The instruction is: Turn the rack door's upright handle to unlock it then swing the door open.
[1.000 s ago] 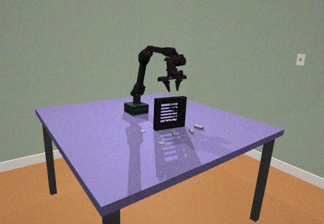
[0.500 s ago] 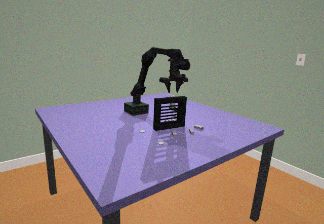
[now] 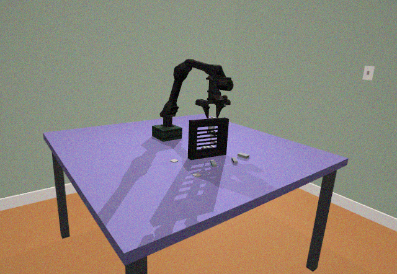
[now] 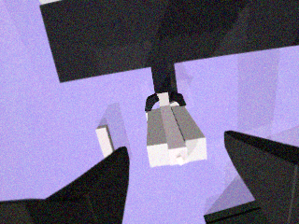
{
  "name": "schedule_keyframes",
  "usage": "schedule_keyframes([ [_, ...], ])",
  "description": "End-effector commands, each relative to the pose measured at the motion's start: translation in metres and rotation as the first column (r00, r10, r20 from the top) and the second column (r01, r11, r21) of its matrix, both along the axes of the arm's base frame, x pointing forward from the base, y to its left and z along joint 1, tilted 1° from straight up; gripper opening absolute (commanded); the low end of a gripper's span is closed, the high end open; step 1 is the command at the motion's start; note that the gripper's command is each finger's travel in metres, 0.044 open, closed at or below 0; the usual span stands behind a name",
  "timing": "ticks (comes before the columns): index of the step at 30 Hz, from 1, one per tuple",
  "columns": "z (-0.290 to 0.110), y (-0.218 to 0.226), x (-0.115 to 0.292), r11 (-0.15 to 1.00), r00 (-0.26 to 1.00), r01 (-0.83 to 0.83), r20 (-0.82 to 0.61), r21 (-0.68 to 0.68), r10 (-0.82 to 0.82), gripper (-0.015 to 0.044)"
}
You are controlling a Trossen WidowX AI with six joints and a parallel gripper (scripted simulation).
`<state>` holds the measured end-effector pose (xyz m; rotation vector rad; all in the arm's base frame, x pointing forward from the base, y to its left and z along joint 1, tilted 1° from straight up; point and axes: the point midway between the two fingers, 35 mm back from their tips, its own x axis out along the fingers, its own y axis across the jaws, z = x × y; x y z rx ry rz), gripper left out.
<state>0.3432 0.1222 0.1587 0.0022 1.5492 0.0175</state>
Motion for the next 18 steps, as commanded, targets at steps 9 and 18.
schedule_keyframes([
  [9,-0.02,0.001,-0.001,1.0,1.0,0.006,-0.007,0.003,-0.006,0.0281],
  [18,-0.035,0.0,-0.002,1.0,1.0,0.006,-0.007,0.003,-0.006,0.0281],
])
